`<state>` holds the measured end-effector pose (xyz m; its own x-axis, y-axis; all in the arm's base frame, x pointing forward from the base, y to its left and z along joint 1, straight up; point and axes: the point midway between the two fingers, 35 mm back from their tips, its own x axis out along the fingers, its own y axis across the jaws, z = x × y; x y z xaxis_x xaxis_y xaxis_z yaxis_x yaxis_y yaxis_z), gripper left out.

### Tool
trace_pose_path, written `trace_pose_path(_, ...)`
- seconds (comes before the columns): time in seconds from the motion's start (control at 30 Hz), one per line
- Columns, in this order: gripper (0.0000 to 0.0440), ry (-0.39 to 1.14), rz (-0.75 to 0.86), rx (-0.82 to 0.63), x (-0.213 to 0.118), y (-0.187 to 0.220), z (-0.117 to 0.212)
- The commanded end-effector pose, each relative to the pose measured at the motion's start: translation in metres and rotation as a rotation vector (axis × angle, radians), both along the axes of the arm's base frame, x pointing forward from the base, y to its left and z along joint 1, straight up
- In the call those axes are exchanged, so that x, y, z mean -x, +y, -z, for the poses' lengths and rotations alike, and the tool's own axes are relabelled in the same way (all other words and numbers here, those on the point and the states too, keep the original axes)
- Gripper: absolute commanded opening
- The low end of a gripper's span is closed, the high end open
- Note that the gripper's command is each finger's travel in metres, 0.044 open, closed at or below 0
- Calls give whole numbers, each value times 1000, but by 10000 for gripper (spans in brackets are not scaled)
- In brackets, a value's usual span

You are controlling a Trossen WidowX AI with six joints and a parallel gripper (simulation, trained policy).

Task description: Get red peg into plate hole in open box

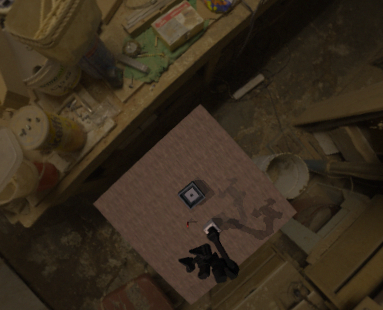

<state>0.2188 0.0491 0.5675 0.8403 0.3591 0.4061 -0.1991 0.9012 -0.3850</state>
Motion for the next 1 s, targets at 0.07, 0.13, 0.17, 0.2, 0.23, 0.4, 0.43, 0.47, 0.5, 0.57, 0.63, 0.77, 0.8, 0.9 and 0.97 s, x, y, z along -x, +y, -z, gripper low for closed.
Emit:
trace_pose_path(0.07,440,176,-8,-106,-32,-3,35)
trace_pose_path(0.13,440,235,-11,-141,-41,-3,48)
trace_pose_path(0.17,440,265,-12,-158,-46,-2,54)
trace_pose_path(0.2,440,295,-14,-175,-50,-2,61)
trace_pose_path(0.23,440,325,-15,-192,-54,-2,67)
trace_pose_path(0.4,440,475,-16,-274,-72,3,101)
trace_pose_path(0.43,440,505,-16,-290,-75,4,108)
trace_pose_path(0.47,440,535,-15,-306,-77,5,115)
trace_pose_path(0.5,440,566,-14,-321,-80,6,122)
trace_pose_path(0.57,440,627,-10,-352,-85,9,136)
trace_pose_path(0.63,440,688,-5,-382,-88,12,151)
trace_pose_path(0.77,440,810,11,-439,-93,19,180)
trace_pose_path(0.8,440,841,16,-453,-94,21,187)
trace_pose_path(0.9,440,933,35,-493,-95,27,209)
trace_pose_path(0.97,440,994,50,-519,-95,30,224)
